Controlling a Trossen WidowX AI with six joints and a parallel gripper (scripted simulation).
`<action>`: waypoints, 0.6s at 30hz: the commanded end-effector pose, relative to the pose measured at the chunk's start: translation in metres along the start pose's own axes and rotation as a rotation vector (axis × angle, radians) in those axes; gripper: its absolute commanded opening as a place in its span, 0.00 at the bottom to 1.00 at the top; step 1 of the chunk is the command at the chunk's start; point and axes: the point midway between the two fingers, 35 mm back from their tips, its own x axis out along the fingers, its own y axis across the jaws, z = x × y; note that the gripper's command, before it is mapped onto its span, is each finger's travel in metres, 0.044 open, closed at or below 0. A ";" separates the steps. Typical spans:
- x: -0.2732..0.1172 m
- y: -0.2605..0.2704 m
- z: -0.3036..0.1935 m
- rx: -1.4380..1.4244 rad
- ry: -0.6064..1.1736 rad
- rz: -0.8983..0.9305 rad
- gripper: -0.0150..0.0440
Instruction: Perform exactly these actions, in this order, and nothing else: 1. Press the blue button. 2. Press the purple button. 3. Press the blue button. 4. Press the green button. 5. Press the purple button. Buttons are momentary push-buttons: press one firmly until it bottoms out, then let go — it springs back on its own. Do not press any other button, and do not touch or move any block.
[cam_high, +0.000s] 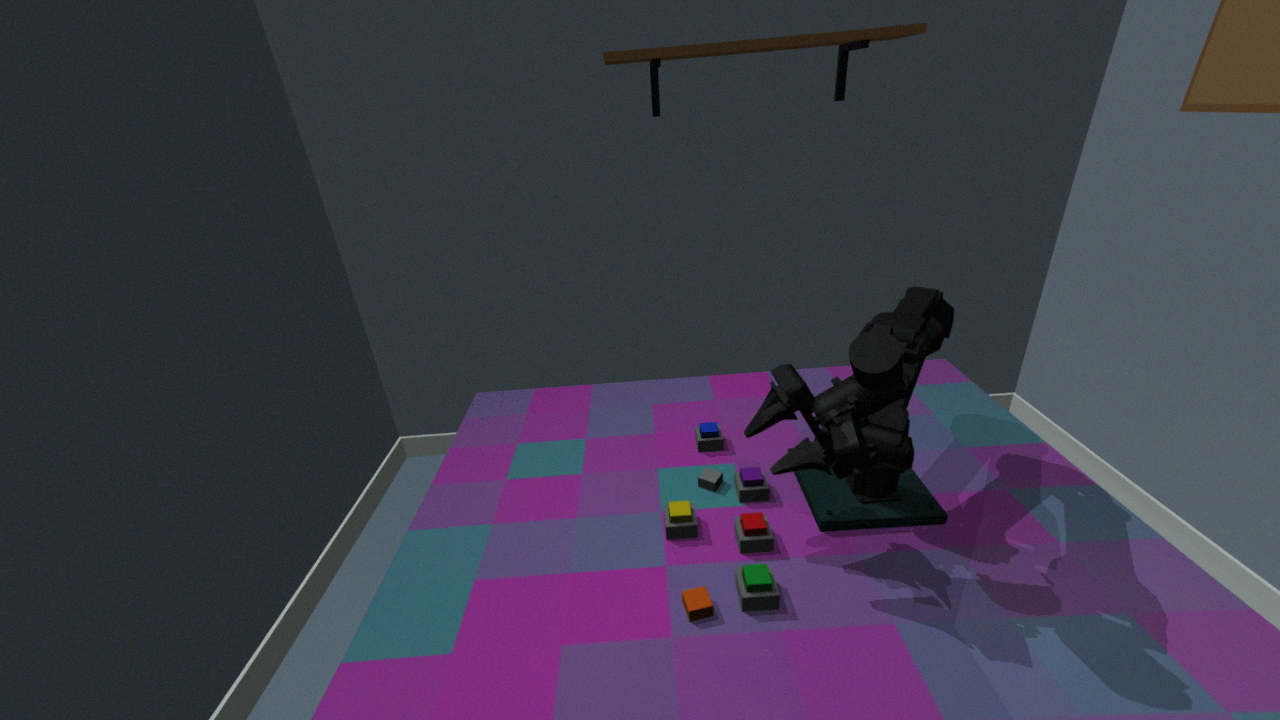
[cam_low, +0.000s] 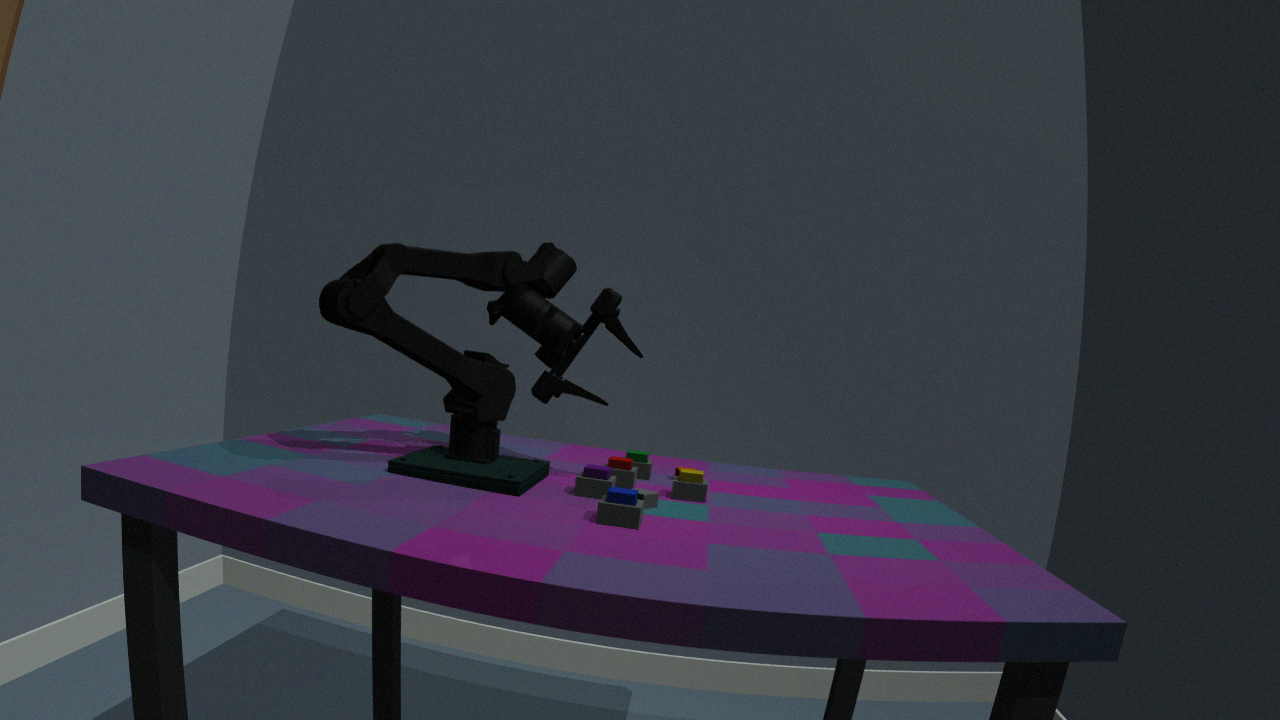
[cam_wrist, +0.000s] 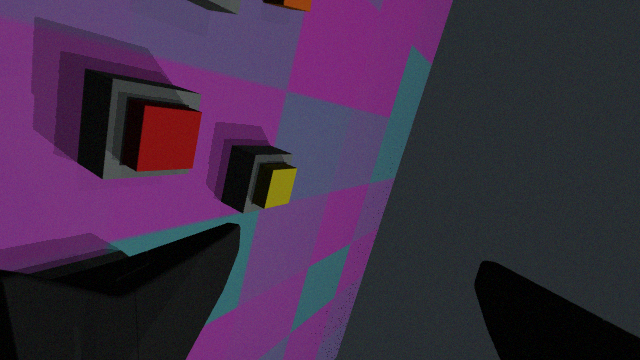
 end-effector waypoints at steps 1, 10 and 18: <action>0.000 -0.001 -0.001 0.004 0.005 0.005 0.93; 0.014 -0.023 -0.045 0.247 0.266 0.264 0.93; 0.032 -0.034 -0.100 0.592 0.497 0.499 0.93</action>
